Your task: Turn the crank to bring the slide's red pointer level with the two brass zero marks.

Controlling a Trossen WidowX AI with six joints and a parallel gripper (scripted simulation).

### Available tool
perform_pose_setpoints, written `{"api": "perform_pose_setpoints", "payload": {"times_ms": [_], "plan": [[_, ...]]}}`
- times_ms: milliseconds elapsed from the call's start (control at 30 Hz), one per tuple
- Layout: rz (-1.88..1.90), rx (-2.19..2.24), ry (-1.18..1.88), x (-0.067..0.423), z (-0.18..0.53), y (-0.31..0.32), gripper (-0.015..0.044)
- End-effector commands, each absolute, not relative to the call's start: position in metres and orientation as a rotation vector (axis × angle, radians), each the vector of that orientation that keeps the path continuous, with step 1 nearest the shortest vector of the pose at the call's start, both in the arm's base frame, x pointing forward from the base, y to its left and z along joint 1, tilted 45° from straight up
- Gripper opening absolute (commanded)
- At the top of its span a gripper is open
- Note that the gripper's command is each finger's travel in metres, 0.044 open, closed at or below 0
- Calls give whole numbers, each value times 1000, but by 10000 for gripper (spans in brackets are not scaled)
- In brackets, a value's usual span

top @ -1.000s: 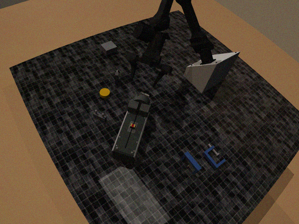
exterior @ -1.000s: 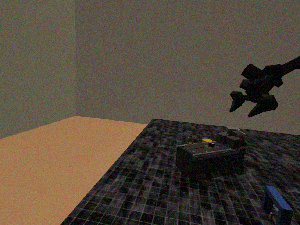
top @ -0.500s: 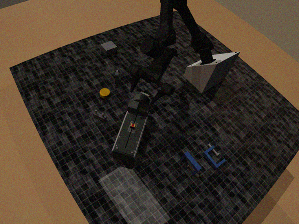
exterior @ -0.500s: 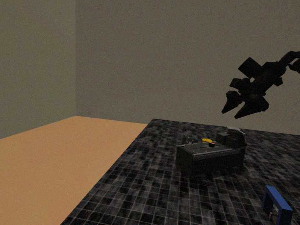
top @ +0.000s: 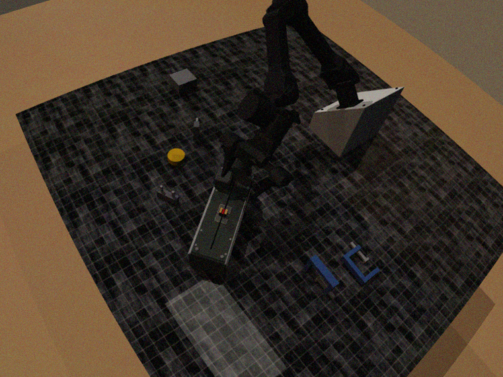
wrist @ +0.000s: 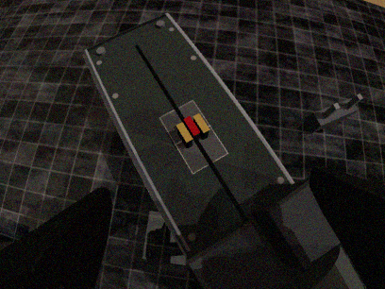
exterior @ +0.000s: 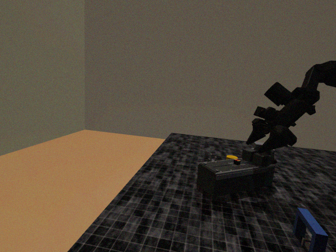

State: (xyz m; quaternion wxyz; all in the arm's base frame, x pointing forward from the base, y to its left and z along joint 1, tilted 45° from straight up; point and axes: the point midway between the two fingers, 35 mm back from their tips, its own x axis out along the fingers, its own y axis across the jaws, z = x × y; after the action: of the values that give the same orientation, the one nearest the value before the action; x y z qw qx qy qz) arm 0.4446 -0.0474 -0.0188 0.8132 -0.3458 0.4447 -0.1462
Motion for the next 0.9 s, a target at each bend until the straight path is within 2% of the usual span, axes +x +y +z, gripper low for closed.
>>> {"api": "perform_pose_setpoints", "payload": {"times_ms": [0, 467, 700, 867], "plan": [[-302, -741, 930, 447, -18, -46, 440], [-302, -741, 930, 448, -17, -44, 440], [-307, -734, 931, 454, 24, -6, 440], [-264, -752, 955, 447, 34, -13, 440]]}}
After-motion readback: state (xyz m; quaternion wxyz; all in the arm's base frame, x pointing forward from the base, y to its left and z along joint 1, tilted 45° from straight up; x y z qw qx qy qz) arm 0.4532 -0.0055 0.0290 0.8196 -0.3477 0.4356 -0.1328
